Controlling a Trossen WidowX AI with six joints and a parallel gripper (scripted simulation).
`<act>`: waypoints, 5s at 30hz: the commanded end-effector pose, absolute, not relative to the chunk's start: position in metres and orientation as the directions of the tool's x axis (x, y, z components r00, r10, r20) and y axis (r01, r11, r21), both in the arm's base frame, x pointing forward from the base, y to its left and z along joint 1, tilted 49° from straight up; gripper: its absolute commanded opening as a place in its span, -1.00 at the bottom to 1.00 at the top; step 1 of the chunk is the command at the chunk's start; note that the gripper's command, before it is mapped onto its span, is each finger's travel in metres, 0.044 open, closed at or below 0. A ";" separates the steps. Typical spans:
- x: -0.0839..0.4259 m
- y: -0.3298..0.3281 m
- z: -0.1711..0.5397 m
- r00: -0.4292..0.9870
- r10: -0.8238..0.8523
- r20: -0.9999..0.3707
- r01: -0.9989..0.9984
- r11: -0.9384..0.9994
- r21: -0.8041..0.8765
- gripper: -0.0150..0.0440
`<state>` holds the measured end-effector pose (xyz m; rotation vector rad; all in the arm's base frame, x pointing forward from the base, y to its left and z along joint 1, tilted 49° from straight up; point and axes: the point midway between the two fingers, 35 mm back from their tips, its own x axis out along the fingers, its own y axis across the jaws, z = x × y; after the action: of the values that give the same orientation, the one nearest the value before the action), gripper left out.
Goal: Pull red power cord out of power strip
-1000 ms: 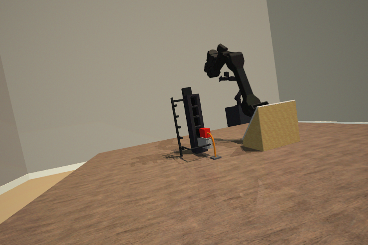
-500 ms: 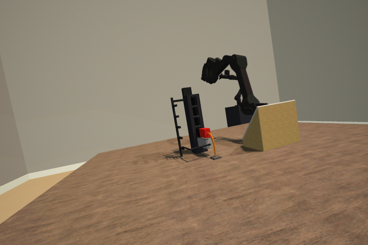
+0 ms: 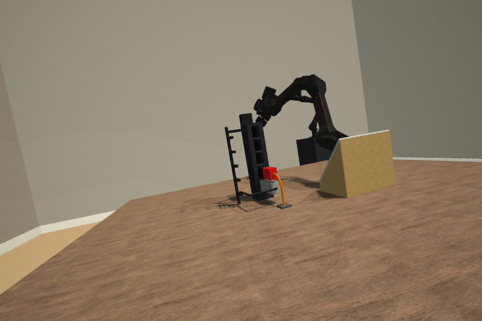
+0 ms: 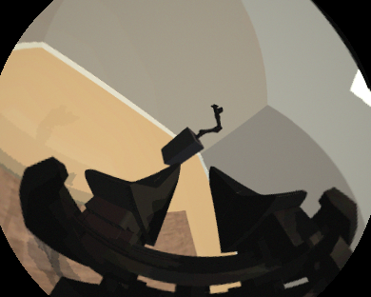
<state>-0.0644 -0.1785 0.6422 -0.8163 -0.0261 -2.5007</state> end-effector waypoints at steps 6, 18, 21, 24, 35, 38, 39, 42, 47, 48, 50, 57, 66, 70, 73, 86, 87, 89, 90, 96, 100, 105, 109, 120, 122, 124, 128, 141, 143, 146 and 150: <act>0.014 -0.248 0.614 -0.478 -0.713 0.513 0.665 -0.675 -0.319 0.05; 0.131 -0.286 0.563 -0.139 -0.908 0.394 0.785 -0.344 -0.515 0.05; 0.159 -0.287 0.549 -0.058 -0.932 0.359 0.791 -0.262 -0.553 0.05; 0.187 -0.286 0.534 0.024 -0.947 0.321 0.788 -0.180 -0.589 0.05; 0.279 -0.261 0.477 0.300 -0.940 0.164 0.712 0.106 -0.694 0.05; 0.305 -0.246 0.458 0.378 -0.919 0.109 0.668 0.190 -0.720 0.05; 0.313 -0.241 0.452 0.403 -0.911 0.090 0.651 0.217 -0.727 0.05; 0.337 -0.223 0.432 0.474 -0.880 0.033 0.597 0.293 -0.747 0.05; 0.371 -0.187 0.397 0.579 -0.813 -0.069 0.485 0.411 -0.772 0.05; 0.378 -0.179 0.389 0.597 -0.797 -0.091 0.460 0.433 -0.775 0.05; 0.389 -0.162 0.375 0.632 -0.764 -0.134 0.407 0.474 -0.781 0.05; 0.416 -0.106 0.326 0.713 -0.646 -0.273 0.197 0.558 -0.806 0.05; 0.432 -0.035 0.259 0.740 -0.491 -0.459 -0.123 0.571 -0.811 0.05; 0.433 -0.011 0.227 0.718 -0.444 -0.537 -0.236 0.570 -0.787 0.05; 0.429 0.002 0.198 0.673 -0.426 -0.605 -0.336 0.553 -0.763 0.05; 0.361 0.025 0.076 0.305 -0.540 -0.784 -0.760 0.358 -0.543 0.05; 0.357 0.025 0.071 0.283 -0.552 -0.785 -0.779 0.345 -0.524 0.05; 0.345 0.021 0.063 0.232 -0.576 -0.784 -0.825 0.311 -0.473 0.05; 0.337 0.018 0.058 0.193 -0.595 -0.780 -0.858 0.284 -0.429 0.05; 0.273 -0.006 0.037 -0.080 -0.733 -0.676 -0.993 0.114 -0.007 0.05; 0.267 -0.008 0.037 -0.104 -0.747 -0.657 -0.994 0.100 0.044 0.05; 0.267 -0.008 0.037 -0.104 -0.747 -0.657 -0.994 0.100 0.044 0.05; 0.268 -0.008 0.037 -0.104 -0.747 -0.657 -0.994 0.100 0.044 0.05; 0.267 -0.017 0.047 -0.104 -0.747 -0.657 -0.994 0.100 0.044 0.05; 0.267 -0.019 0.050 -0.104 -0.747 -0.657 -0.994 0.100 0.044 0.05; 0.267 -0.021 0.052 -0.104 -0.747 -0.657 -0.994 0.100 0.044 0.05; 0.267 -0.025 0.057 -0.105 -0.747 -0.657 -0.994 0.100 0.044 0.05; 0.265 -0.035 0.067 -0.105 -0.748 -0.655 -0.994 0.101 0.045 0.05; 0.265 -0.036 0.066 -0.105 -0.748 -0.655 -0.994 0.101 0.045 0.05; 0.265 -0.038 0.064 -0.105 -0.748 -0.655 -0.994 0.101 0.044 0.05; 0.264 -0.043 0.060 -0.105 -0.748 -0.655 -0.994 0.101 0.044 0.05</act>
<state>0.2658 -0.0380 0.0628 -1.6937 1.9079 0.6791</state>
